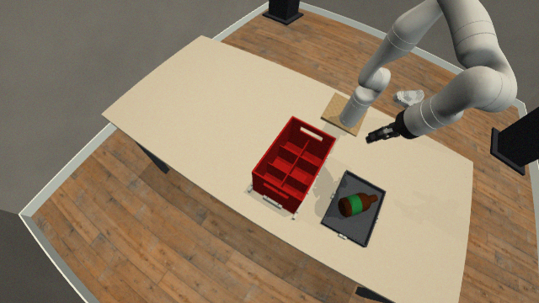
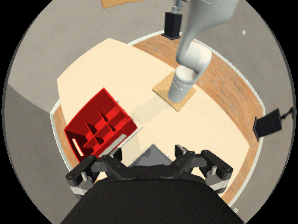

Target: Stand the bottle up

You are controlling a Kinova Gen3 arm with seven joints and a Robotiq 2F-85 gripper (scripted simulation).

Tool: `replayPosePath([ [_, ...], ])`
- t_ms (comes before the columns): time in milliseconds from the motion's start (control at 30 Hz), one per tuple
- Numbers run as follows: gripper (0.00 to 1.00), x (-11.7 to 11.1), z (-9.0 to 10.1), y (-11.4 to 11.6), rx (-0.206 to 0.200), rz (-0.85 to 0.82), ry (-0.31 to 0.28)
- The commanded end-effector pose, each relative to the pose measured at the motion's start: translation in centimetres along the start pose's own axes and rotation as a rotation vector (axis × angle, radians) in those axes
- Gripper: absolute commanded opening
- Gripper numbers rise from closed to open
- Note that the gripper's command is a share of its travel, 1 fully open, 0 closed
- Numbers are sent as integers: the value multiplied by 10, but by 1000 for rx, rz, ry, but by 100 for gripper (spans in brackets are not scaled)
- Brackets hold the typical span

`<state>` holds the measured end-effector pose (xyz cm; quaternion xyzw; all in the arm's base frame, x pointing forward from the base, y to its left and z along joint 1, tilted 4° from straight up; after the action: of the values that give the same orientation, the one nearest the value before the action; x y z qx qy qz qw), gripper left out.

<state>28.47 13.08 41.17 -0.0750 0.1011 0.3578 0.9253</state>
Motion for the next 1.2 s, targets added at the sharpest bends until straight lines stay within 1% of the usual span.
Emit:
replayPosePath([
  [0, 100, 0, 0, 0, 0, 0, -1],
  [733, 100, 1, 0, 0, 0, 9, -3],
  [900, 100, 4, -2, 2, -1, 50, -11],
  [1033, 100, 10, -5, 4, -2, 115, -24],
  [1100, 100, 10, -5, 4, -2, 115, -24],
  [1167, 100, 13, -8, 5, -3, 160, -33],
])
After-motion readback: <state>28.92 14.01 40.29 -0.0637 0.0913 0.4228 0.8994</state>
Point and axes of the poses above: the point where the finger pads meet when closed, its own z axis back along the fingers, its own y axis across the jaws, x = y × z, the point moved 10 cm from there along z, back along the fingers, and after that the axes turned 12 degrees about -z, right-handed, at the moved point
